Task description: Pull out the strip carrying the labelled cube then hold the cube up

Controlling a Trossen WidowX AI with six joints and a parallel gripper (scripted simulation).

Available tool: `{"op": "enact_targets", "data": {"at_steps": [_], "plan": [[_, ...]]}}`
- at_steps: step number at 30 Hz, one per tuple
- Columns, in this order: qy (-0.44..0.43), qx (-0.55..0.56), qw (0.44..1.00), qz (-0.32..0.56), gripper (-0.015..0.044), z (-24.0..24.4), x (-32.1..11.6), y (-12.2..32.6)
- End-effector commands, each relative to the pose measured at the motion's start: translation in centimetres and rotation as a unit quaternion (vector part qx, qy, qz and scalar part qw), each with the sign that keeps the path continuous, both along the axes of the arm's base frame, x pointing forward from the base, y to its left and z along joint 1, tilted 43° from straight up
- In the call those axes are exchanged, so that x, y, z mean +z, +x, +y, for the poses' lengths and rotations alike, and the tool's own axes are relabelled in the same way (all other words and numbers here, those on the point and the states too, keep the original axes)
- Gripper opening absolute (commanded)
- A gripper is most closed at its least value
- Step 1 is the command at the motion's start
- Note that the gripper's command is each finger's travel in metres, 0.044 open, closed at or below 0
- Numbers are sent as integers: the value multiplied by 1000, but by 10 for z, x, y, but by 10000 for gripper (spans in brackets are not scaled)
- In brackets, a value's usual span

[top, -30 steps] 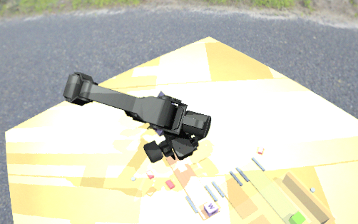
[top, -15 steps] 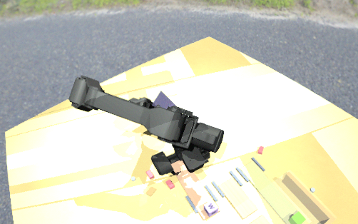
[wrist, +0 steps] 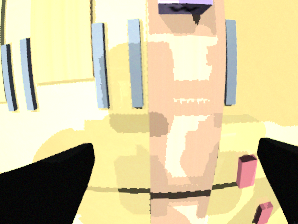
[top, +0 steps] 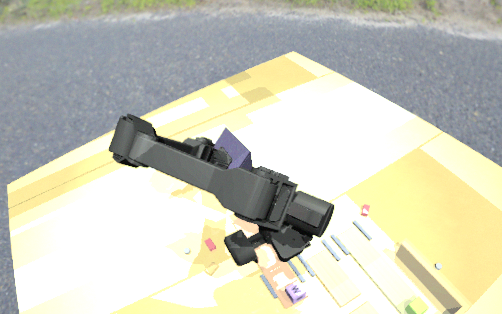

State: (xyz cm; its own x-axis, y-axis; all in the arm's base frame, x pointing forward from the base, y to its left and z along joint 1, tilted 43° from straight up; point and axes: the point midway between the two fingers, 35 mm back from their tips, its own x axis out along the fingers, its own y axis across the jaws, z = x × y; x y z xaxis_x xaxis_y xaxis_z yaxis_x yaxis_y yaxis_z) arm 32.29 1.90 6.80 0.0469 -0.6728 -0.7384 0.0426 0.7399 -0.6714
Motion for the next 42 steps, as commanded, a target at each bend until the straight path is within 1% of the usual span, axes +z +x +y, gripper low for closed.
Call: {"op": "enact_targets", "data": {"at_steps": [1,22,29,42], "plan": [[-2,2,1000,-1,440,1,3,15],[-2,2,1000,-3,440,4,21,88],[-2,2,1000,-4,256,-2,14,89],[-2,2,1000,-4,250,-16,-1,91]]}}
